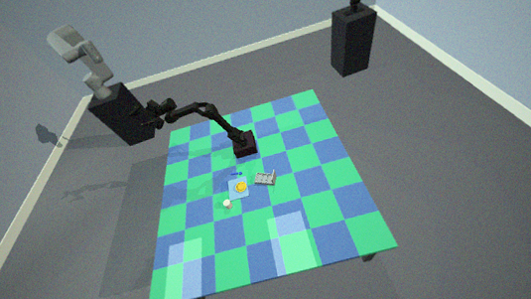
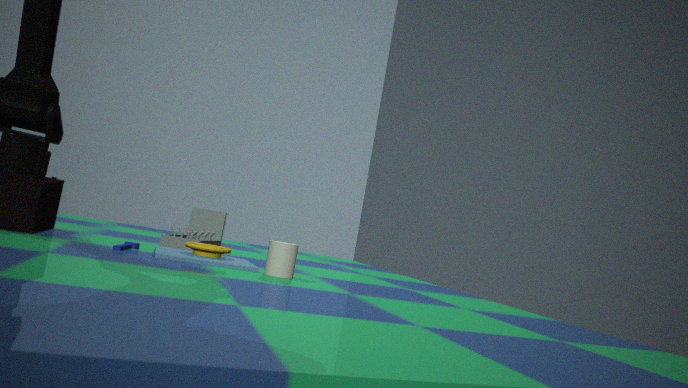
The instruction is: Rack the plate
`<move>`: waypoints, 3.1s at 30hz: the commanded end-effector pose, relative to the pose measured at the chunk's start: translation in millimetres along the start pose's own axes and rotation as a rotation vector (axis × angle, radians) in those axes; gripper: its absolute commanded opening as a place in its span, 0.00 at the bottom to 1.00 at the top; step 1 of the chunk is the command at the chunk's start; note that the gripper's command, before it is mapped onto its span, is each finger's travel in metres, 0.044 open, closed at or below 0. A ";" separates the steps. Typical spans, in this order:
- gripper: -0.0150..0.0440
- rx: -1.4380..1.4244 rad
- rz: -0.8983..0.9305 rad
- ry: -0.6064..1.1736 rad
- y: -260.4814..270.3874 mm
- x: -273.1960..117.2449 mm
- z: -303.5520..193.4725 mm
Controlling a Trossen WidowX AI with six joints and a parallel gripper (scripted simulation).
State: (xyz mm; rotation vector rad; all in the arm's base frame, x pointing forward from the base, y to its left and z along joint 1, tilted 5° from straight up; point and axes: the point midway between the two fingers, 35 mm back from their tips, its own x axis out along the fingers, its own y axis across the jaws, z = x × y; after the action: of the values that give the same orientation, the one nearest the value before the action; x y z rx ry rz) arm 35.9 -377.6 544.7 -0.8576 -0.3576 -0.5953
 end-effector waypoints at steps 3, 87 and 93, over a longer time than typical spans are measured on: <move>0.93 -0.009 0.005 -0.010 5.4 4.6 -2.1; 0.93 0.726 0.526 1.319 531.2 2.8 -164.3; 0.93 0.638 0.650 1.451 563.8 -35.2 -149.6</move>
State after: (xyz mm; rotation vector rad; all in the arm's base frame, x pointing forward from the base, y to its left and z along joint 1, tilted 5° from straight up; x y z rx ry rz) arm 374.4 -219.2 112.5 0.2456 0.8902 -0.3493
